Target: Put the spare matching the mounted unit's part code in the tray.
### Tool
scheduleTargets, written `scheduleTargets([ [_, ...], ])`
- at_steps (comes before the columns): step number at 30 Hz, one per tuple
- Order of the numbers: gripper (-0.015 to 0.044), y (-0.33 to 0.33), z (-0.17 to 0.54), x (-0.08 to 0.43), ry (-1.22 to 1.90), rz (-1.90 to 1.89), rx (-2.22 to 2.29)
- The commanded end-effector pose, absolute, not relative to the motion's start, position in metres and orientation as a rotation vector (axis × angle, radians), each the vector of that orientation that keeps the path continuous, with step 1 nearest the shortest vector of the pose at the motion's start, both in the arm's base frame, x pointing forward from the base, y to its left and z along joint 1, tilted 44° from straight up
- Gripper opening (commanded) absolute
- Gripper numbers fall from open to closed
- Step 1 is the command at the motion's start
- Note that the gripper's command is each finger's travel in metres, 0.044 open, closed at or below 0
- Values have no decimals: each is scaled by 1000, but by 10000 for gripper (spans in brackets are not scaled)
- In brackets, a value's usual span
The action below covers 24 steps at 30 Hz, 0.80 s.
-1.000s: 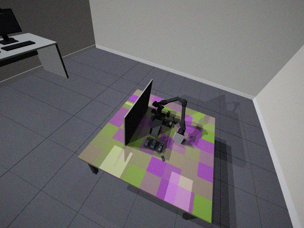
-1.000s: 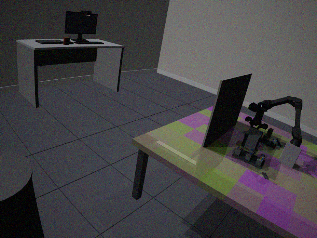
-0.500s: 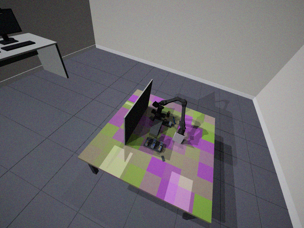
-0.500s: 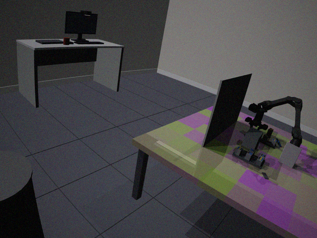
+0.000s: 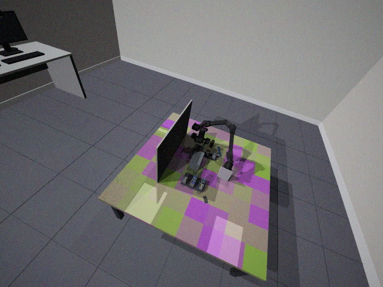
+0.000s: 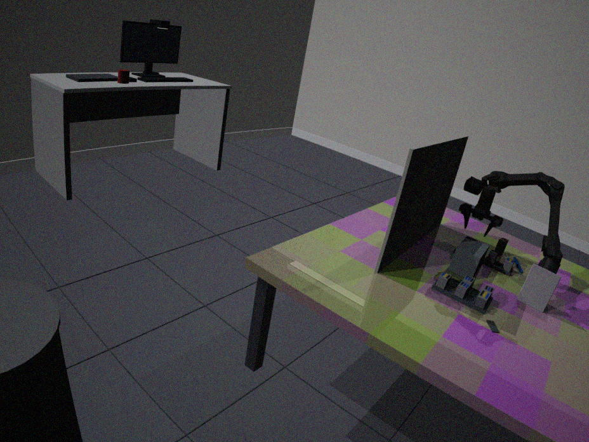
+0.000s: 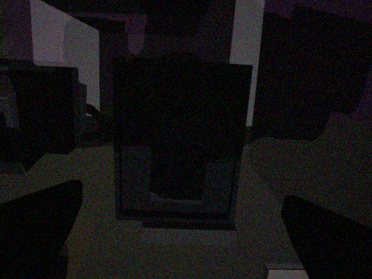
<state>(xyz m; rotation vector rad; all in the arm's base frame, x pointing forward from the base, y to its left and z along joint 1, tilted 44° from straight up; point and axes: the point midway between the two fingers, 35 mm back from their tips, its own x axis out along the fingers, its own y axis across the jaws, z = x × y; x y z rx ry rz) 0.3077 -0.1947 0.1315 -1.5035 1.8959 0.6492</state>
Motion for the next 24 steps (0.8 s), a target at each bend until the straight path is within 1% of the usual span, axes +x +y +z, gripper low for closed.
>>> scheduleTargets([
  [1, 440, -171, 161, 310, 1886, 627, -1521],
  [24, 440, -172, 159, 313, 1871, 629, -1530],
])
